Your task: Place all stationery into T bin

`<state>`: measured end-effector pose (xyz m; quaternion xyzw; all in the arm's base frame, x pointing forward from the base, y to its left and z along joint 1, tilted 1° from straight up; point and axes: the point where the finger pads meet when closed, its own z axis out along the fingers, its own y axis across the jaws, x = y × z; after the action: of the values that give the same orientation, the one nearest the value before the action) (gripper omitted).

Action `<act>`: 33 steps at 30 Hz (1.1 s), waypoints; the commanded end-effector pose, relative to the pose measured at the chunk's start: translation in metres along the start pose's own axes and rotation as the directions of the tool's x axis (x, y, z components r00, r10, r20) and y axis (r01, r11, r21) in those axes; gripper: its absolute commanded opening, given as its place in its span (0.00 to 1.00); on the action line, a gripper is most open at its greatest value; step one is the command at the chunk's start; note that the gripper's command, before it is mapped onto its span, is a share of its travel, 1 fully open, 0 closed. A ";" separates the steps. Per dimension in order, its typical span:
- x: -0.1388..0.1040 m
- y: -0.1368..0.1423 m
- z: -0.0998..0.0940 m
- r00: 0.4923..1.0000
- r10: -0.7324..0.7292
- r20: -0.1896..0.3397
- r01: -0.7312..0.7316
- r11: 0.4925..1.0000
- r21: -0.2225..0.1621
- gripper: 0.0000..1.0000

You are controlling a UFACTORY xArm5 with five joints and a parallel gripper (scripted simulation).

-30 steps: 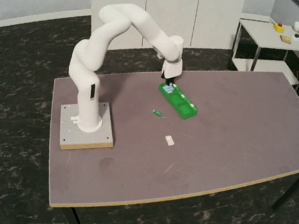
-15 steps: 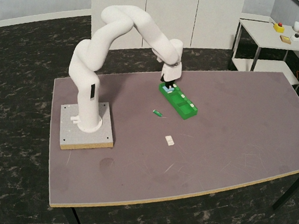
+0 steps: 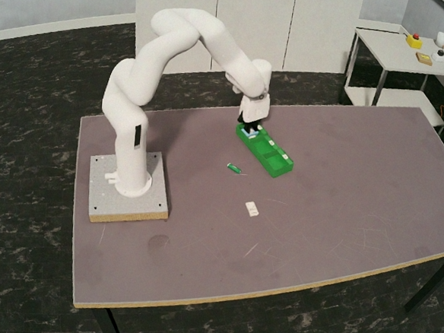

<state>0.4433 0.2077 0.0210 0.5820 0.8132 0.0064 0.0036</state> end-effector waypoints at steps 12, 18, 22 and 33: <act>0.000 0.001 -0.001 1.000 0.000 0.000 0.000 1.000 -0.004 0.30; 0.000 0.001 -0.011 1.000 0.000 0.000 0.000 1.000 -0.004 0.30; 0.000 0.001 -0.028 1.000 0.000 0.000 0.000 1.000 -0.004 0.30; 0.000 0.001 -0.040 1.000 0.000 0.000 0.000 1.000 -0.004 1.00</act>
<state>0.4413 0.2066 0.0495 0.5820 0.8132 0.0044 0.0025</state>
